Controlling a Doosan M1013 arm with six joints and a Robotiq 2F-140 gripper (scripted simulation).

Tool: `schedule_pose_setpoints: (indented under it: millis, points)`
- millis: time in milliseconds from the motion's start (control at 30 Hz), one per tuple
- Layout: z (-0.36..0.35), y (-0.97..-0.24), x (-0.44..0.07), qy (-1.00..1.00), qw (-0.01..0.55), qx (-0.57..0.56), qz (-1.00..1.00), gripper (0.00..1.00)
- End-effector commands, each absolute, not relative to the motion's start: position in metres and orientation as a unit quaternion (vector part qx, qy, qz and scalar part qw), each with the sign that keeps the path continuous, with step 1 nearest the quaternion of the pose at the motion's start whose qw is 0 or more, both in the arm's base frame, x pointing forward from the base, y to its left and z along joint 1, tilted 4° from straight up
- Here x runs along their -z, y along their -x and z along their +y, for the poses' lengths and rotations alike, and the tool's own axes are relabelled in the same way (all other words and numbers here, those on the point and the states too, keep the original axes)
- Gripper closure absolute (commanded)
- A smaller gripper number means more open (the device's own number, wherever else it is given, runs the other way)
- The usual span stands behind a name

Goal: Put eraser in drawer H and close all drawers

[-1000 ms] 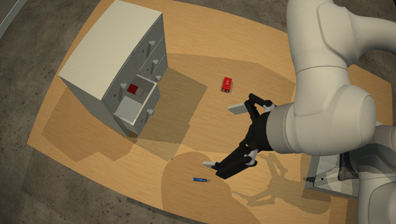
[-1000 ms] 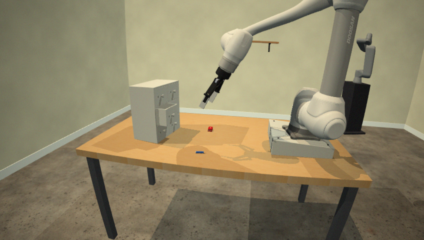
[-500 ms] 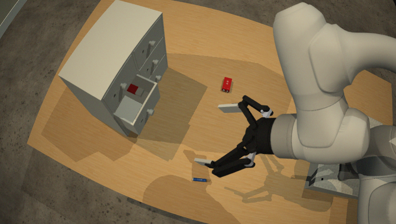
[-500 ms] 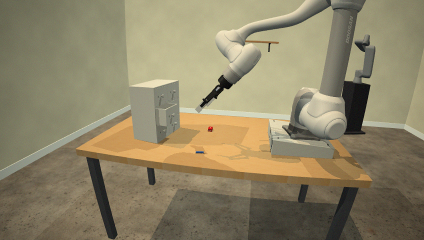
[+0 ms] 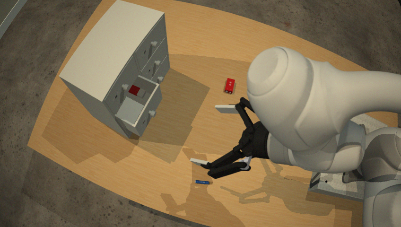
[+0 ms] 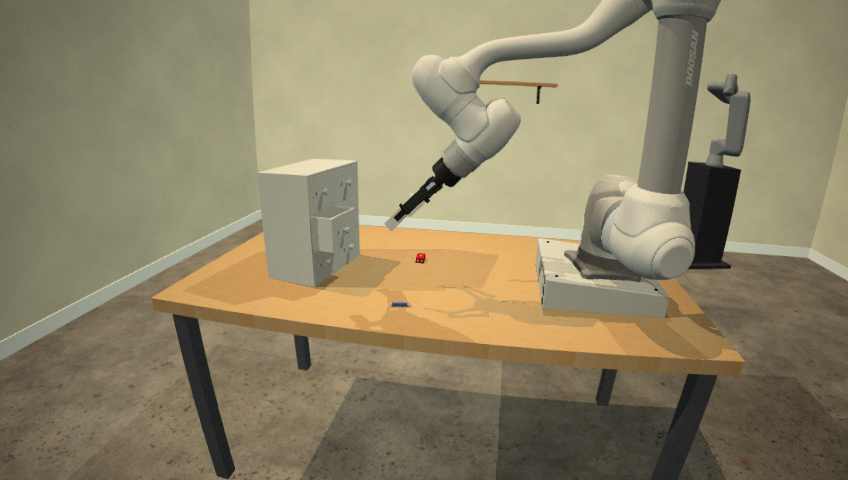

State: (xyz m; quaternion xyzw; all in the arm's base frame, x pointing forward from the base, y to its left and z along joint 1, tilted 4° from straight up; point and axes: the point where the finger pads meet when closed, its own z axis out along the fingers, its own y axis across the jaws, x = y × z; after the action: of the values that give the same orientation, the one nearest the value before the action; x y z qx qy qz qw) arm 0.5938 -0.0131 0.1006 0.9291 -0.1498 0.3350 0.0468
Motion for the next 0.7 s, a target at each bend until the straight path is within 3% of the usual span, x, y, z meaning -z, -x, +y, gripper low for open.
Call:
schedule_pose_setpoints:
  millis: [0, 667]
  points:
    - [-0.016, -0.599, -0.092, -0.872, 0.081, -0.458, -0.155, 0.0]
    - [-0.02, -0.612, -0.077, -0.826, 0.094, -0.536, -0.149, 0.0]
